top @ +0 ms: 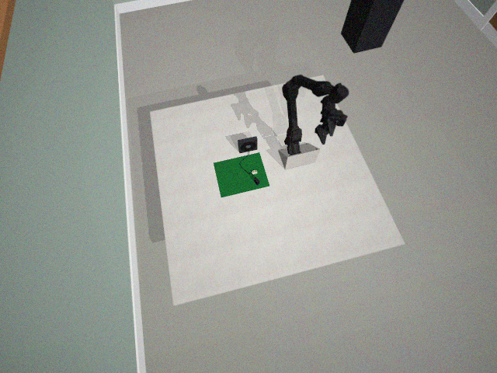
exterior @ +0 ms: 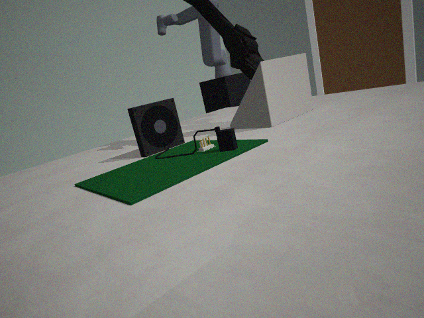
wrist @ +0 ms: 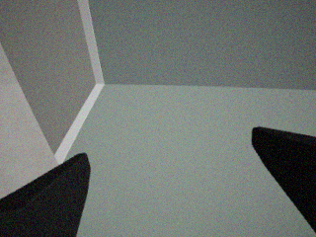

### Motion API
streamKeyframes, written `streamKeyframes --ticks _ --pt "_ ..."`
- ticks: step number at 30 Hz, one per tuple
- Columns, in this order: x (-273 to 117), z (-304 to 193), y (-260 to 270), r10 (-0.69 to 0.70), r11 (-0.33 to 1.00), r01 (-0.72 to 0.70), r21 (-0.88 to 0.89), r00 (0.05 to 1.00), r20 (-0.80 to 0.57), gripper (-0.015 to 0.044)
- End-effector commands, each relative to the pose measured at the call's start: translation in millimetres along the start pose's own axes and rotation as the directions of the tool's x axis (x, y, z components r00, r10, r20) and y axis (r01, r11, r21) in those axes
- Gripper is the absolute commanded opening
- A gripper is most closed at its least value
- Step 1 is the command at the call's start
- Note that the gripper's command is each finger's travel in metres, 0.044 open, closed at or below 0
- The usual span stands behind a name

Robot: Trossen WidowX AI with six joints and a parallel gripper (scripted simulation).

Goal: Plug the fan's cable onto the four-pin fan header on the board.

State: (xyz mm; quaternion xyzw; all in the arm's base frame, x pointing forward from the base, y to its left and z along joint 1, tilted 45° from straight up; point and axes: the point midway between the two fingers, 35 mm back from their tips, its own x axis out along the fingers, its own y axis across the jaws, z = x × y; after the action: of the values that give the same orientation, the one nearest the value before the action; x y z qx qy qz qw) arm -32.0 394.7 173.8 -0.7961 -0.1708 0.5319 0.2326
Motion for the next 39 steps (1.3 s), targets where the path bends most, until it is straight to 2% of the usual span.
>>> streamKeyframes --ticks 1,7,13,20,26,34,39 --pt "44.5 -52.1 29.1 0.174 0.981 -0.161 0.112 0.978 -0.113 0.0440" --pt "89.4 -120.7 82.4 0.428 0.887 -0.368 0.279 0.881 -0.200 0.0440" --pt "114.2 -183.8 152.5 0.672 0.707 -0.535 0.462 0.712 -0.203 0.0440" --pt "115.9 -240.6 250.0 0.892 0.388 -0.653 0.651 0.443 -0.088 0.0440" --pt "97.5 -265.6 330.9 0.975 0.072 -0.672 0.737 0.203 0.090 0.0440" --pt "95.9 -267.0 341.1 0.977 0.041 -0.671 0.740 0.181 0.109 0.0440" --pt "108.0 -264.6 388.9 0.977 0.043 -0.670 0.741 0.183 0.108 0.0440"
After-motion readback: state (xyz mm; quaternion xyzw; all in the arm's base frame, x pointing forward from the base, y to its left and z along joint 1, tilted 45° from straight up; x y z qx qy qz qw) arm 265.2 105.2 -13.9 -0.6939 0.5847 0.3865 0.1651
